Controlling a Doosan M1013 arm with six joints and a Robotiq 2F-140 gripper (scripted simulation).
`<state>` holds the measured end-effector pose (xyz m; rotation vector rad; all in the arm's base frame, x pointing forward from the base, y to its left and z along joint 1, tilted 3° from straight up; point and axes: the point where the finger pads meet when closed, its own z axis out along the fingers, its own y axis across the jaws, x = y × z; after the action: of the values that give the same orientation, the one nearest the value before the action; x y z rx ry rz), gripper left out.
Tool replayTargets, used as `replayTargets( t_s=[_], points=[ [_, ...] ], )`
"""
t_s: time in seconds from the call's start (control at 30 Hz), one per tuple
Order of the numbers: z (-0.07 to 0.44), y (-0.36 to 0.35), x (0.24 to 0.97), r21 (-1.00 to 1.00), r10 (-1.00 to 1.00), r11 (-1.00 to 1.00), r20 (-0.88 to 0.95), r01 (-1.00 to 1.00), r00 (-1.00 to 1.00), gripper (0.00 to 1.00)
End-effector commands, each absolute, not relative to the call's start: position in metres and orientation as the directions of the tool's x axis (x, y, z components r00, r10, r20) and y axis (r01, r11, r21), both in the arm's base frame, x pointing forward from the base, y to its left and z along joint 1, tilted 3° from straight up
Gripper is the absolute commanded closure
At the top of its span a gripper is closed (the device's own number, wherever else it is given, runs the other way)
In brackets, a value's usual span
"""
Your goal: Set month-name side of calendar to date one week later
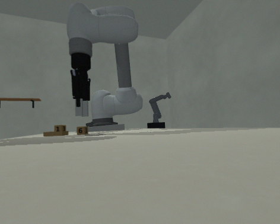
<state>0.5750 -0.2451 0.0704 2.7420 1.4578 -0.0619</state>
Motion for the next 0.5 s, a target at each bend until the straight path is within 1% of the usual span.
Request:
replayTargets(
  t_s=[0.0,0.47],
  points=[
    [0.067,-0.245,0.575,0.013,0.828,-0.559,-0.052,0.829,0.559,0.64],
    [0.049,-0.246,0.575,0.013,0.828,-0.559,-0.052,0.829,0.559,0.64]
  ],
)
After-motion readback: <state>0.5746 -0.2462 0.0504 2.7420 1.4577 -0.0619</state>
